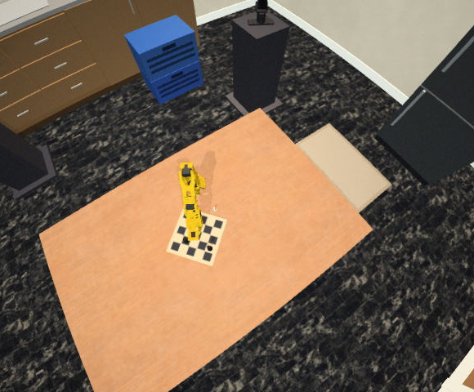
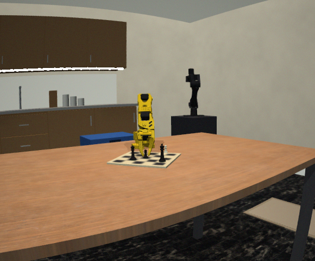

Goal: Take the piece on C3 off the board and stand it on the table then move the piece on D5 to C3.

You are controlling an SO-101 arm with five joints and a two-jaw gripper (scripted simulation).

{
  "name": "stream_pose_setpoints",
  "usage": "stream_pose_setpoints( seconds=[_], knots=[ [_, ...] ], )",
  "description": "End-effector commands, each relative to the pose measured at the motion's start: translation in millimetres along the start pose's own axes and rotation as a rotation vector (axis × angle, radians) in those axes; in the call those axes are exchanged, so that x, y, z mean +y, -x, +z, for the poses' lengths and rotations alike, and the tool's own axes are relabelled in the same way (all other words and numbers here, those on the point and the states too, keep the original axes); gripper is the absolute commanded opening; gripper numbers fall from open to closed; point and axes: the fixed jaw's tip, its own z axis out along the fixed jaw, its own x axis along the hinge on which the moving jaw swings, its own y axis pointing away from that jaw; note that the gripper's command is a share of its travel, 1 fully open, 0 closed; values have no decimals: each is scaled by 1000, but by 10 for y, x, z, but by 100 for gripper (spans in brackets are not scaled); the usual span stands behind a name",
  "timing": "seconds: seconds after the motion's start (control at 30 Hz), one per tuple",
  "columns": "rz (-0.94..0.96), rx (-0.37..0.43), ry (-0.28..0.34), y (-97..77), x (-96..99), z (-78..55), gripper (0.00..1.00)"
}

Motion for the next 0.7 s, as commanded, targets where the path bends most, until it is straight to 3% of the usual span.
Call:
stream_pose_setpoints(
  seconds=[0.0,0.67],
  knots=[
    [1,9,4,-41,17,0,9],
    [5,8,2,2,7,-33,9]
  ],
)
